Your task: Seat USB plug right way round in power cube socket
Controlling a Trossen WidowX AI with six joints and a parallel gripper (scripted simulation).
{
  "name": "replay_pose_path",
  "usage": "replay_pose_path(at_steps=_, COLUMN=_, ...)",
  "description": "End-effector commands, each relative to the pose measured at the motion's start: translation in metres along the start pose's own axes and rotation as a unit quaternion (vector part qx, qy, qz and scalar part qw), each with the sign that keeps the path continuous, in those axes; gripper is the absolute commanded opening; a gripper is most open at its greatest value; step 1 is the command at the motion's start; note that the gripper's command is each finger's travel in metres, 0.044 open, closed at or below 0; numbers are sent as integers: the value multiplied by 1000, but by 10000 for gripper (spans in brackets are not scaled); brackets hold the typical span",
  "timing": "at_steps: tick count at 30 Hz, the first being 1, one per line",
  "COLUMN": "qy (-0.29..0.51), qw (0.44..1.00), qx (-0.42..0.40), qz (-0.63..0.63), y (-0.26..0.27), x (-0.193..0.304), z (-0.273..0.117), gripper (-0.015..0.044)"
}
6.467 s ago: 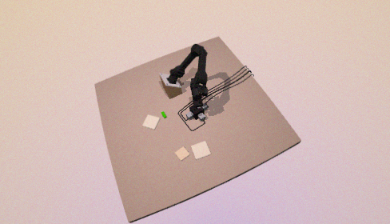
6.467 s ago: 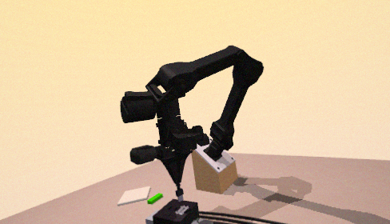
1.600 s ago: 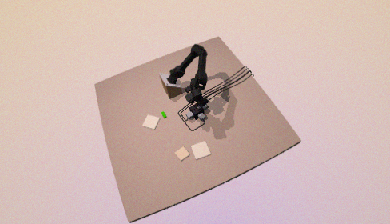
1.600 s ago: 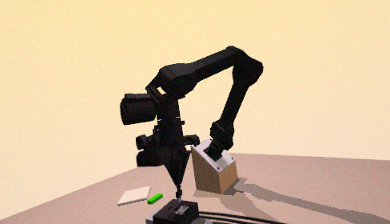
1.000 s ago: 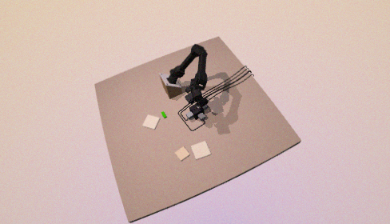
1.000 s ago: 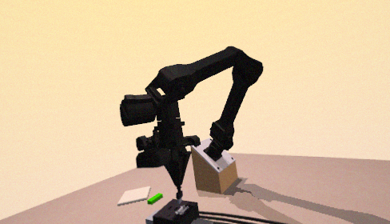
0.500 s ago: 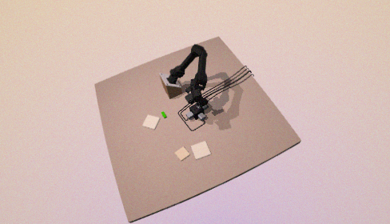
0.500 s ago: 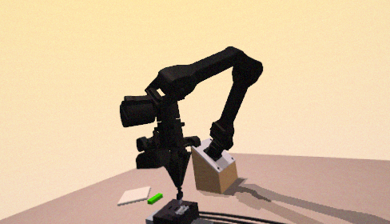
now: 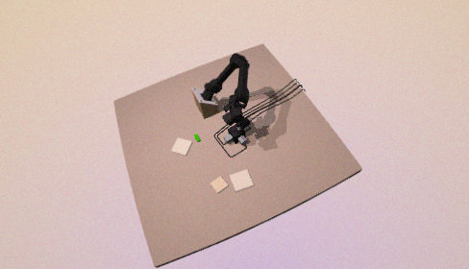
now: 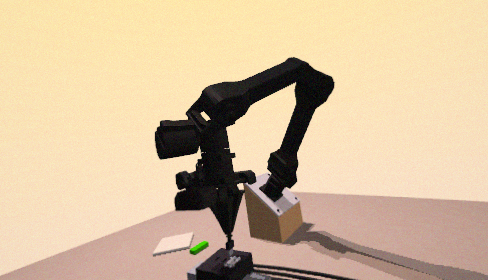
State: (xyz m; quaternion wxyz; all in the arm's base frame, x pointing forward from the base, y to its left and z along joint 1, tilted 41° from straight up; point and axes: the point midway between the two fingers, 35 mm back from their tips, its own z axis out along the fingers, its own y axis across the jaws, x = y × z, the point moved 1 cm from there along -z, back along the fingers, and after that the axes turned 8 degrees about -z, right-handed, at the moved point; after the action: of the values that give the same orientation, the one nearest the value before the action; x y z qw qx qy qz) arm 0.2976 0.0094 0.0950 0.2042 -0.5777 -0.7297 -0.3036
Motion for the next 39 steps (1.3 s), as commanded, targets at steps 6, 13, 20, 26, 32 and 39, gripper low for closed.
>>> replay_pose_path(at_steps=6, qy=4, qw=1000, qx=-2, qz=5, y=0, x=0, z=2, gripper=0)
replay_pose_path(at_steps=13, qy=6, qw=1000, qx=-2, qz=8, y=0, x=0, z=2, gripper=0)
replay_pose_path(at_steps=20, qy=7, qw=1000, qx=-2, qz=11, y=0, x=0, z=3, gripper=0)
replay_pose_path(at_steps=26, qy=9, qw=1000, qx=-3, qz=13, y=0, x=1, z=4, gripper=0)
replay_pose_path(at_steps=32, qy=10, qw=1000, qx=-3, qz=15, y=0, x=1, z=5, gripper=0)
replay_pose_path(at_steps=39, qy=10, qw=1000, qx=-3, qz=15, y=0, x=1, z=6, gripper=0)
